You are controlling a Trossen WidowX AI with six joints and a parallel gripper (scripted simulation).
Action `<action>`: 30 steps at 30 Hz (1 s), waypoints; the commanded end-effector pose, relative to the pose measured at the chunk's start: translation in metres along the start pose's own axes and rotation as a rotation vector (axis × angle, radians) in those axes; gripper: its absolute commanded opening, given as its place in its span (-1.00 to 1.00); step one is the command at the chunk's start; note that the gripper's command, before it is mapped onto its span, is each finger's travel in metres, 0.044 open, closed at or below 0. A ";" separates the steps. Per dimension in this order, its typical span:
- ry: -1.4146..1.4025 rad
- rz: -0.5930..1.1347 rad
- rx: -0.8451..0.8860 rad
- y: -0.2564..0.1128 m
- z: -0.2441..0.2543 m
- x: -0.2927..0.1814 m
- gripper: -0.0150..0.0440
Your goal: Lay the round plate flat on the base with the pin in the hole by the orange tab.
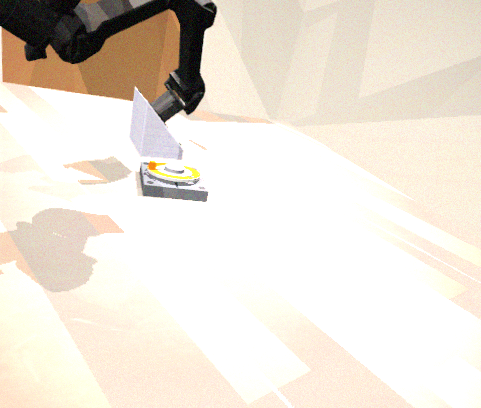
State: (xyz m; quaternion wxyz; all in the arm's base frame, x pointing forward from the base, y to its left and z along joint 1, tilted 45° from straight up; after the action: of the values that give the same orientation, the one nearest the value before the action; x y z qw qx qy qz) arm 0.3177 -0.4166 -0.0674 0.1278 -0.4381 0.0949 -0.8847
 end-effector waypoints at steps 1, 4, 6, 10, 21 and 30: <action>-0.020 0.015 -0.002 -0.001 0.000 0.000 0.78; -0.291 0.231 -0.019 -0.015 0.004 -0.007 0.51; -0.510 0.431 -0.009 -0.032 0.004 -0.010 0.33; -0.768 0.711 0.041 -0.063 0.000 -0.012 -0.03; -1.184 1.559 0.446 -0.188 -0.013 0.016 -0.49; -1.064 2.036 0.874 -0.282 -0.010 0.062 -0.49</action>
State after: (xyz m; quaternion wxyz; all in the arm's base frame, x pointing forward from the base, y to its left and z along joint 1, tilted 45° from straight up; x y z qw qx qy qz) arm 0.2458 -0.1908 0.0260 0.8805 -0.4634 0.0589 -0.0805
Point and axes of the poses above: the point midway between the two fingers, 35 mm back from their tips, its own y axis out along the fingers, its own z axis across the jaws, x = y × z, the point moved 9 cm from there along -y, back along the fingers, and after that the axes turned 2 degrees about y, right-handed, at the moved point
